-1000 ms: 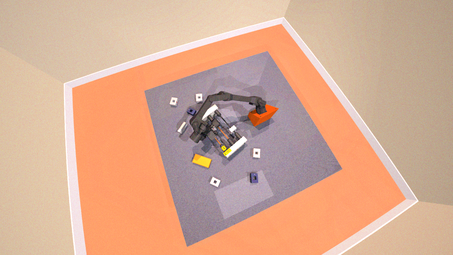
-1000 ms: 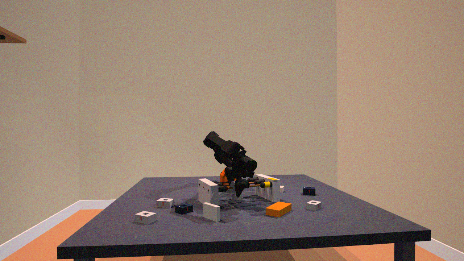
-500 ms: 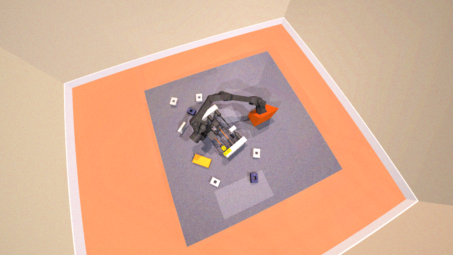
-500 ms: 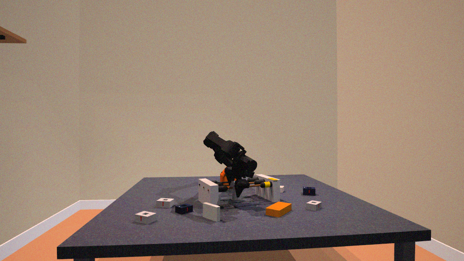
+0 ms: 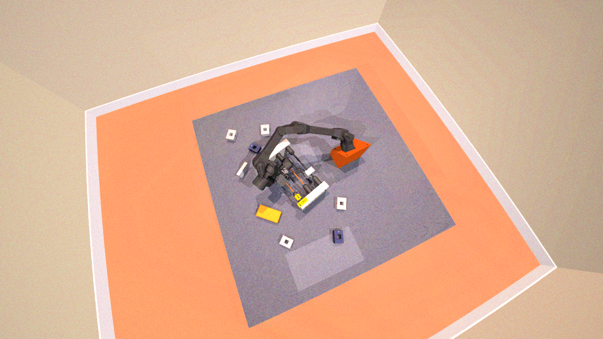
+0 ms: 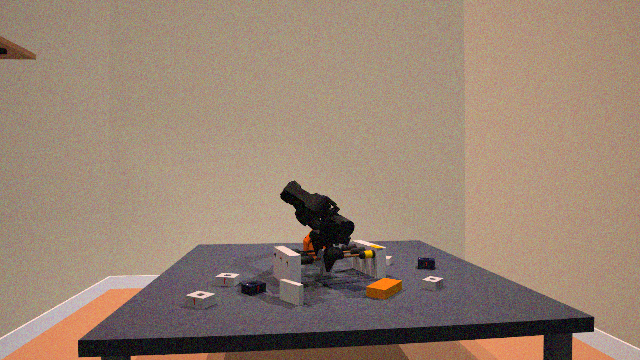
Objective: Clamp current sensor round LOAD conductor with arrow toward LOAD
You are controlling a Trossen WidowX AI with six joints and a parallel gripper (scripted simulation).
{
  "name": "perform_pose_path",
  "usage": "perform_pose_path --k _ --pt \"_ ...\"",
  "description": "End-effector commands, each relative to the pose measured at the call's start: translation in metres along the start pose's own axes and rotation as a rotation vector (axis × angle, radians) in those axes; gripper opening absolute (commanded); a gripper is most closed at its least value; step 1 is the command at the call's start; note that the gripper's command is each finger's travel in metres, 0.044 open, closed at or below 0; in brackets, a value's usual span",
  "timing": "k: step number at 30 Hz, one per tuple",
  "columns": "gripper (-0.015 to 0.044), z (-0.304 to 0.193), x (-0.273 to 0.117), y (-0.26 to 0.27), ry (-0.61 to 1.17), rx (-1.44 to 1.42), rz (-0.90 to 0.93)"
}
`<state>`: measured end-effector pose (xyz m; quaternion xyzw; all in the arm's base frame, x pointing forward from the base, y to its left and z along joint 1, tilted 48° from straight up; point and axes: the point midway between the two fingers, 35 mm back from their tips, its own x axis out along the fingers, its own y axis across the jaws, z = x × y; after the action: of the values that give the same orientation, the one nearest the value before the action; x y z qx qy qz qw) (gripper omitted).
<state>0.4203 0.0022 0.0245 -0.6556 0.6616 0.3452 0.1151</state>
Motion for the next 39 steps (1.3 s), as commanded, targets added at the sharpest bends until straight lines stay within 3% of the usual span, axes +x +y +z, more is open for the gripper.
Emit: perform_pose_path --k 1,25,36,39 --pt "0.0440 0.0003 0.0050 0.0089 -0.002 -0.032 0.041" --pt "0.0284 0.0000 0.0000 0.0000 0.000 0.000 0.000" --pt "0.0000 0.0000 0.0000 0.0000 0.000 0.000 0.000" --pt "0.0000 0.0000 0.0000 0.0000 0.000 0.000 0.000"
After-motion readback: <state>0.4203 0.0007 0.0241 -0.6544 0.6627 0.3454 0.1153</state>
